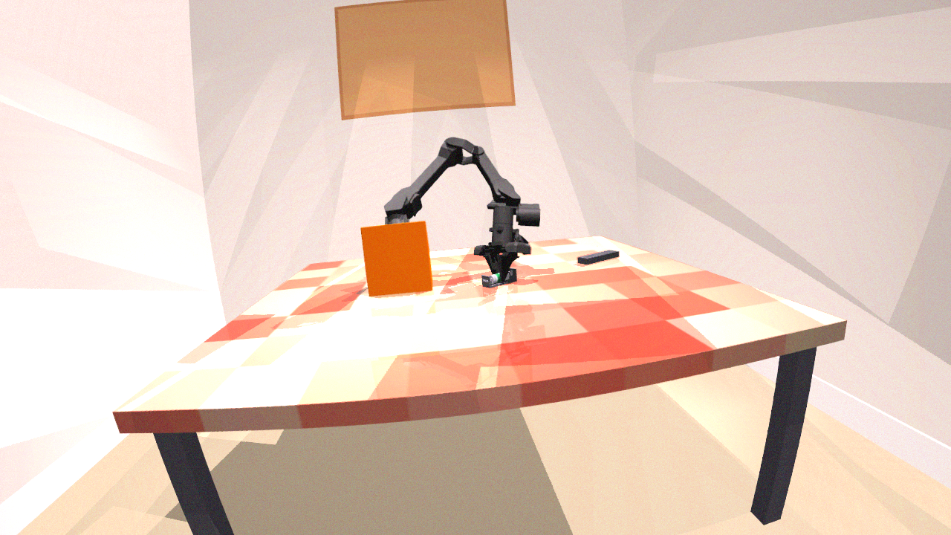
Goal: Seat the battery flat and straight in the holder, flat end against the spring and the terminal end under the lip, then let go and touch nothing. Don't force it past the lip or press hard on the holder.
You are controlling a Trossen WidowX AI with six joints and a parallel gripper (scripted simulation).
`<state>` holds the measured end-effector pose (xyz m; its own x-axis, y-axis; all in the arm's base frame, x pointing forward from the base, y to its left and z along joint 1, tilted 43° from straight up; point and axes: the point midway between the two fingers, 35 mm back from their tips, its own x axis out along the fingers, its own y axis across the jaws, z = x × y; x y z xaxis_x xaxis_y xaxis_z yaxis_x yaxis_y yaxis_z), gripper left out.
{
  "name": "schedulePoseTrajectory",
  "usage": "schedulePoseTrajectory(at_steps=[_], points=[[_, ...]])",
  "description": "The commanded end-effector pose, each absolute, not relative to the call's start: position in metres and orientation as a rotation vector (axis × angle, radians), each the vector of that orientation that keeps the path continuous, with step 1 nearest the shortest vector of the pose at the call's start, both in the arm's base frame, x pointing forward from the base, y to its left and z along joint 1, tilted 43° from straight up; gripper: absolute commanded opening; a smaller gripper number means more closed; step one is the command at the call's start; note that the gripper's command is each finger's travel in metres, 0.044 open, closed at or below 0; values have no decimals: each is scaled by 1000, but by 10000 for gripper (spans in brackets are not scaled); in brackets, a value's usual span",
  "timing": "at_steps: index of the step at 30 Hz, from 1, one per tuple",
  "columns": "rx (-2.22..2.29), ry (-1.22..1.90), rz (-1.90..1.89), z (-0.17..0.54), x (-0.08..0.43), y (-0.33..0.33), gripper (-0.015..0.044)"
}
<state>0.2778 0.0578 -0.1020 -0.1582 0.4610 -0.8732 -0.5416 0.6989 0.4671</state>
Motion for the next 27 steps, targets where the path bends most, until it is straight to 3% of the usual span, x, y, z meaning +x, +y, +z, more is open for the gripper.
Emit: schedulePoseTrajectory(at_steps=[1, 26, 27], points=[[-66, 1508, 875, -102, 277, 59, 79], [-69, 1506, 877, -96, 287, 61, 79], [-69, 1506, 877, -96, 287, 61, 106]])
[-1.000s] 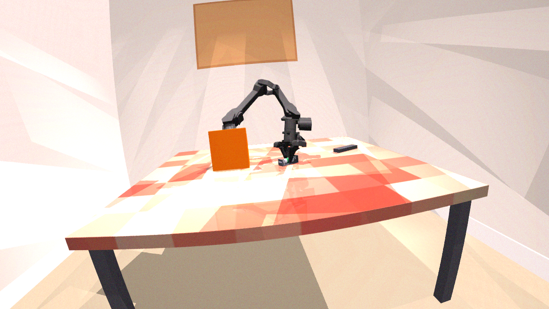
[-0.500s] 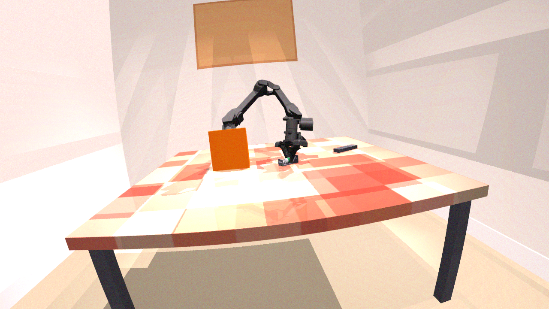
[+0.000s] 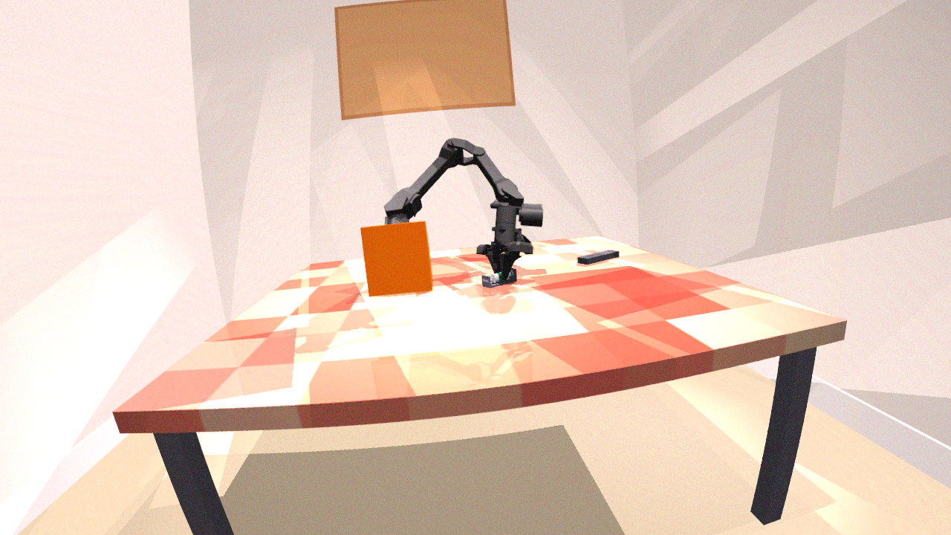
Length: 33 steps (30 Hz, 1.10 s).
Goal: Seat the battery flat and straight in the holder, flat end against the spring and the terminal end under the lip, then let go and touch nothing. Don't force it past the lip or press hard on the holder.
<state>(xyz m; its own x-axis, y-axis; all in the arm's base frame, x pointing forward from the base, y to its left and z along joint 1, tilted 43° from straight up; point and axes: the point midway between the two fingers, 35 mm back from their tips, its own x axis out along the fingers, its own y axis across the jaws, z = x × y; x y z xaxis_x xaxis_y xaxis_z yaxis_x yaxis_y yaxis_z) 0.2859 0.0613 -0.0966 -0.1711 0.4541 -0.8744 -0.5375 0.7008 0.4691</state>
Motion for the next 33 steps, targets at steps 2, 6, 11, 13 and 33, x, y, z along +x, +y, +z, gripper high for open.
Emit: schedulePoseTrajectory(at_steps=[2, 6, 11, 13, 33], points=[[-69, 1506, 877, -96, 287, 61, 158], [-69, 1506, 877, -95, 287, 60, 182], [-72, 1505, 877, -88, 287, 53, 182], [-72, 1505, 877, -86, 286, 51, 182], [-75, 1506, 874, -32, 287, 0, 440]])
